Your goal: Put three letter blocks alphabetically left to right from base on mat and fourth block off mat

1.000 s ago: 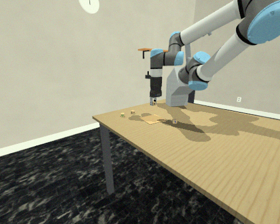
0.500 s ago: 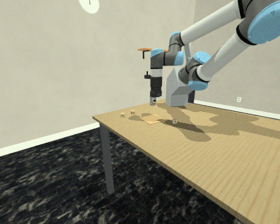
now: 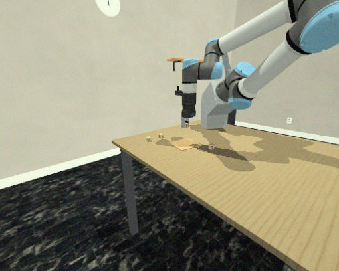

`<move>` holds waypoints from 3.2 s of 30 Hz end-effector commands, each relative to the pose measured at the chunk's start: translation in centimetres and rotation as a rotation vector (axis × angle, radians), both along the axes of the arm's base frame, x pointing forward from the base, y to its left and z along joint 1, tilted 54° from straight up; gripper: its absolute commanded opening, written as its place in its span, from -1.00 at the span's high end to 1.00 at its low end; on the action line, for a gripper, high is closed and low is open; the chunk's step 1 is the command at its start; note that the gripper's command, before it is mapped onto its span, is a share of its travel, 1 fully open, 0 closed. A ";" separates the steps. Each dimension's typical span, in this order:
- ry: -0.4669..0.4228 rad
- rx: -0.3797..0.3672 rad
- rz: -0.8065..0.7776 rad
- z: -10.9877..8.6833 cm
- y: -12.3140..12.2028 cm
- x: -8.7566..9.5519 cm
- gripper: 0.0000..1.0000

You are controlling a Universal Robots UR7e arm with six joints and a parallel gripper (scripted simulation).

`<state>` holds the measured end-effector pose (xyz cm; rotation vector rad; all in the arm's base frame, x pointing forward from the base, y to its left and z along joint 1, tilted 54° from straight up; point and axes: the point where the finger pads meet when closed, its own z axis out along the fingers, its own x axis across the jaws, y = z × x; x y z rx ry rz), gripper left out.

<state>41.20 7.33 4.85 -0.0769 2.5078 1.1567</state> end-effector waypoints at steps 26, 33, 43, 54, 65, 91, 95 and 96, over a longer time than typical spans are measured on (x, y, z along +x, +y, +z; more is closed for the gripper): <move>0.003 0.003 0.000 -2.6 3.3 1.2 0.01; 0.003 0.003 0.000 -3.6 4.5 1.6 0.01; 0.001 0.001 0.000 -5.0 6.3 2.5 0.01; 0.000 0.000 0.000 -5.6 7.0 3.0 0.01; -0.001 -0.001 -0.001 -5.6 7.0 3.0 0.01; -0.001 -0.001 -0.001 -5.6 7.0 3.0 0.01; -0.001 -0.001 -0.001 -5.6 7.0 3.0 0.01; -0.001 -0.001 -0.001 -5.6 7.0 3.0 0.01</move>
